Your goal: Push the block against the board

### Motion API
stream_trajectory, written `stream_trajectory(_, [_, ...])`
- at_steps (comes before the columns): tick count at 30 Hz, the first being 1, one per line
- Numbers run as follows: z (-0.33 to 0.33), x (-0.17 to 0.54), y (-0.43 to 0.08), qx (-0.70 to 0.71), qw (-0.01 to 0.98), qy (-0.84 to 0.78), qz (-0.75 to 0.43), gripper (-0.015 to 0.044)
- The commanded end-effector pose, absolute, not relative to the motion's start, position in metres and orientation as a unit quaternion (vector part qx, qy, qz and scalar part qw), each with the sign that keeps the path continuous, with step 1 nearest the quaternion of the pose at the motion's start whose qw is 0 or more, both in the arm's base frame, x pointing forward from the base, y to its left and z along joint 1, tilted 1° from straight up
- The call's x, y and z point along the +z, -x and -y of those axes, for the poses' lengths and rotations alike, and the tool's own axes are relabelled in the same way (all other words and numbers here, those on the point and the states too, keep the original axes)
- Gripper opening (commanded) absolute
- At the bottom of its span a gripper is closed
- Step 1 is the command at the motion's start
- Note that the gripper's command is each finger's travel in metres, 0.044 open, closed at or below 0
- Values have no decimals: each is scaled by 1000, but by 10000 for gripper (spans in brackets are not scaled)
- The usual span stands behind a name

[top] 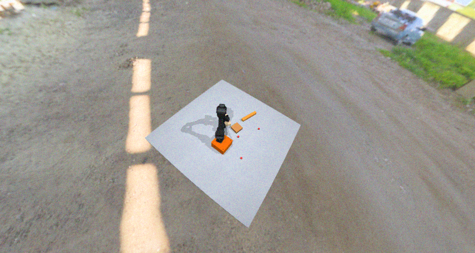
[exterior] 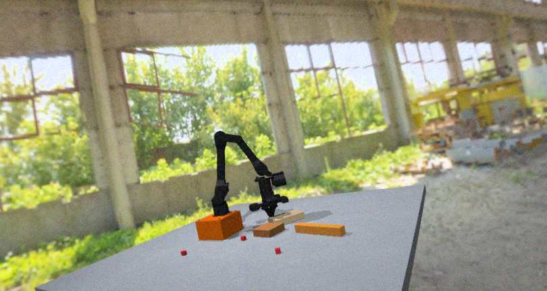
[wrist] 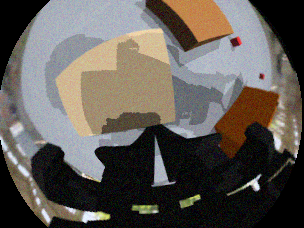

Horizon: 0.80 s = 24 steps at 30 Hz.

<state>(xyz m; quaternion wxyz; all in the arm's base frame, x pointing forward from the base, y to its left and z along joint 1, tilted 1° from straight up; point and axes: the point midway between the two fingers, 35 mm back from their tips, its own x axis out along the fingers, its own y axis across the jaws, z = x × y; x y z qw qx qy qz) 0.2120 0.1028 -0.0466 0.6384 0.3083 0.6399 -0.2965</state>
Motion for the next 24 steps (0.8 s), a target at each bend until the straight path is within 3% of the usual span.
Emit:
stream_trajectory(1, [-99, -47, -216, -298, 639, -306, -639, 0])
stream_trajectory(24, [-80, -47, -240, -298, 640, -306, -639, 0])
